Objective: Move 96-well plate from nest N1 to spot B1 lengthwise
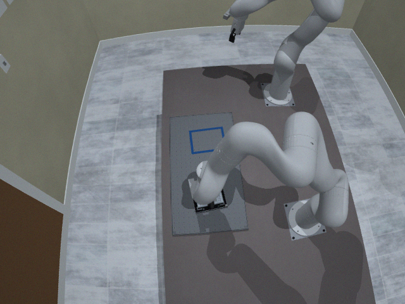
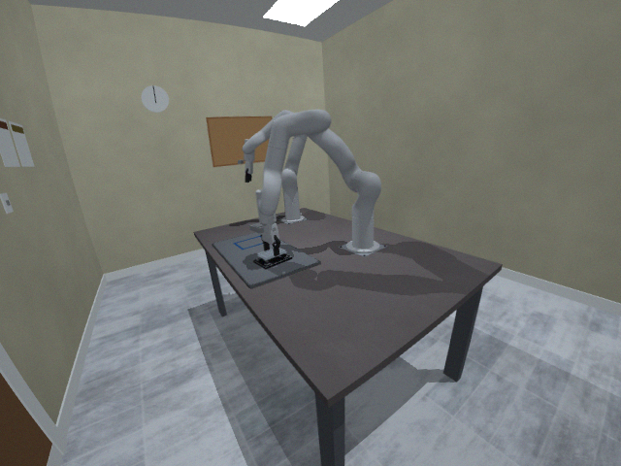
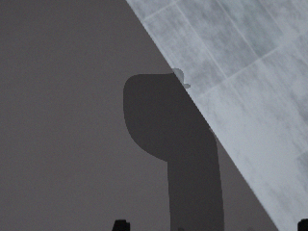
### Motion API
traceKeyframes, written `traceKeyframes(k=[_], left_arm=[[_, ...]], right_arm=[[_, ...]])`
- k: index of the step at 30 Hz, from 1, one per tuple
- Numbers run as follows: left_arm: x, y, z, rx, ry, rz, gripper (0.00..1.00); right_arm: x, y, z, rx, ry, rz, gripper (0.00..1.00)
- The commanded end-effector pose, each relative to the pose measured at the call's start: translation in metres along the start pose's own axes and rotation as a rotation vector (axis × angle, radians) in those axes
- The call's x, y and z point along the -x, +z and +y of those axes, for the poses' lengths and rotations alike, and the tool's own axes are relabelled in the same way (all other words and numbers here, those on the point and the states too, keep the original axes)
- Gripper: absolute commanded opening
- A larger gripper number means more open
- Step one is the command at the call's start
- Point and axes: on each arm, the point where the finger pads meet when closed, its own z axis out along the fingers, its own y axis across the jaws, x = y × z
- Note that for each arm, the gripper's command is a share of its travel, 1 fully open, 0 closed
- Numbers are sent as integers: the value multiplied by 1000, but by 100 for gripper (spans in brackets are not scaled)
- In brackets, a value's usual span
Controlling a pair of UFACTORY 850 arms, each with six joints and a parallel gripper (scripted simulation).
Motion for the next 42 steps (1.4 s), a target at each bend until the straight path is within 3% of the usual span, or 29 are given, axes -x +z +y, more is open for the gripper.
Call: traceKeyframes(k=[1, 36, 42], left_arm=[[-1, -8, 0, 1, 0, 2, 0], [-1, -60, 0, 1, 0, 2, 0], [-1, -60, 0, 1, 0, 2, 0]], right_arm=[[-1, -1, 0, 0, 0, 2, 100], [-1, -1, 0, 0, 0, 2, 100], [-1, -1, 0, 0, 0, 2, 100]])
